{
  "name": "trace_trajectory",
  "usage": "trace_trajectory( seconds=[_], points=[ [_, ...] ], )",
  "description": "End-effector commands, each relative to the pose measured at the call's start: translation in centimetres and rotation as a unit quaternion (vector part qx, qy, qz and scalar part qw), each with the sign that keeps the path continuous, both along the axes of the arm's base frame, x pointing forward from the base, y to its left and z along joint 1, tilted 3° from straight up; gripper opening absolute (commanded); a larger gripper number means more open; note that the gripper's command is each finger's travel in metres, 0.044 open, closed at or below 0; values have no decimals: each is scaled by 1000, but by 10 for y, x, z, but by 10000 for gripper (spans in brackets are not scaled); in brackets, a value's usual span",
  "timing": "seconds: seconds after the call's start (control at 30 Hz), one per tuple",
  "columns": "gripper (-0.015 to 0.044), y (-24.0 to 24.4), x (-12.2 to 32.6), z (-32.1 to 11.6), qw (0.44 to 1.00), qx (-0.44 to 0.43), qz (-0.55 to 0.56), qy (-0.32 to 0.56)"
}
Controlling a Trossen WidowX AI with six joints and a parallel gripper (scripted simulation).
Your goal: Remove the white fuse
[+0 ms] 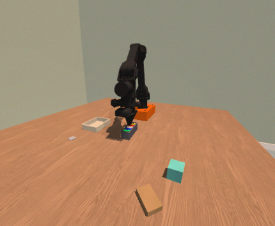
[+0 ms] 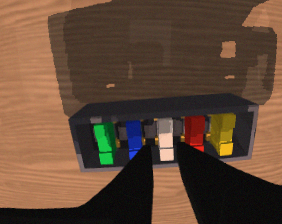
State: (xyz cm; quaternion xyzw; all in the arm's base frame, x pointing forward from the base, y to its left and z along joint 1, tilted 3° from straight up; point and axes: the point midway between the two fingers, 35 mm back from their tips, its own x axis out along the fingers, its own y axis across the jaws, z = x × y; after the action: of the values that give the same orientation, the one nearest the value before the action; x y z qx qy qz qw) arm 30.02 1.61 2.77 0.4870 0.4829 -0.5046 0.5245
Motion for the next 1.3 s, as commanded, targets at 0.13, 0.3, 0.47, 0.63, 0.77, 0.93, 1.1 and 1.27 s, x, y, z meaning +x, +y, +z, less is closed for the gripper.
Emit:
trace_trajectory(
  seconds=[0.13, 0.3, 0.47, 0.63, 0.77, 0.93, 1.1, 1.27],
  points=[
    [74, 0, -3, -8, 1000, 2, -1, 5],
    [74, 0, -3, -8, 1000, 2, -1, 5],
    [74, 0, -3, -8, 1000, 2, -1, 5],
    [74, 0, -3, -12, 1000, 2, -1, 5],
    [74, -1, -3, -15, 1000, 2, -1, 5],
    [74, -1, -3, -18, 1000, 2, -1, 5],
    [74, -1, -3, -18, 1000, 2, -1, 5],
    [67, -1, -2, -17, 1000, 0, -2, 4]
  ],
)
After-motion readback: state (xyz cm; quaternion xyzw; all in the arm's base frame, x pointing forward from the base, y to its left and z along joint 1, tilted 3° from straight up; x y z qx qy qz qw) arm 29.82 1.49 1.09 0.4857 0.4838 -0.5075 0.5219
